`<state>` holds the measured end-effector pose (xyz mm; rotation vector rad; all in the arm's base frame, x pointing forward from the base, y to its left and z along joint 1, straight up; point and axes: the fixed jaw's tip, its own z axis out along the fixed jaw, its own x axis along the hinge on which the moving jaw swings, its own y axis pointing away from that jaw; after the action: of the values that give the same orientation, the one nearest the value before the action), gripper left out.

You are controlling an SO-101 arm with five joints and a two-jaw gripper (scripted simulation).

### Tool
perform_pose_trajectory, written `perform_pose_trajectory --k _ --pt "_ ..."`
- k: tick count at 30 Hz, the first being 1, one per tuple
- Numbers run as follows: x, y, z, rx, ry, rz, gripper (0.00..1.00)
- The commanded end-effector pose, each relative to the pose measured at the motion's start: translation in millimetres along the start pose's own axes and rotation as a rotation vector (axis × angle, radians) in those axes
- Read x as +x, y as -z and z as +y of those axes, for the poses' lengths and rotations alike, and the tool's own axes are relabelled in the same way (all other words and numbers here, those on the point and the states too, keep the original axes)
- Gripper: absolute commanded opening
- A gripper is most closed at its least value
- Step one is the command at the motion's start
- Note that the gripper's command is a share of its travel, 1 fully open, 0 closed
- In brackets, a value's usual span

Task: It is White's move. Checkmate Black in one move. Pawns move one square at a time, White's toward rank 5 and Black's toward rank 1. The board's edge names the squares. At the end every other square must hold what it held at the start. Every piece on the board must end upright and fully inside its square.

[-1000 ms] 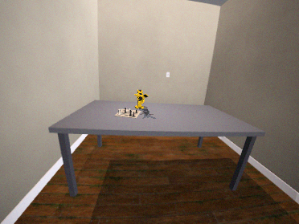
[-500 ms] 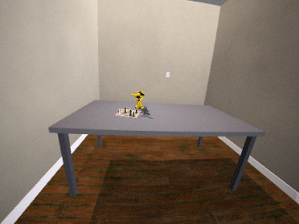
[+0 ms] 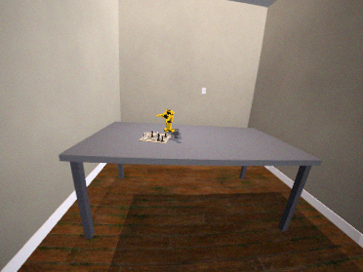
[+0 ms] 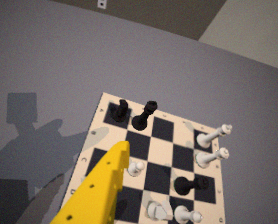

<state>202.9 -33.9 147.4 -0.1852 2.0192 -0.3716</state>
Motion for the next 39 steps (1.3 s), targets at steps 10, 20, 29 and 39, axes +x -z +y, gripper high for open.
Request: perform_pose_trajectory --k 10,20,29,39 --pt "18.9 30.1 -20.8 0.111 -0.226 0.1 0.52" --pt "33.2 47.5 -26.2 0.178 -0.362 0.155 0.46" --pt "47.4 63.9 -27.5 0.245 -0.491 0.201 0.41" --pt "49.2 65.8 -27.4 0.253 -0.506 0.206 0.4"
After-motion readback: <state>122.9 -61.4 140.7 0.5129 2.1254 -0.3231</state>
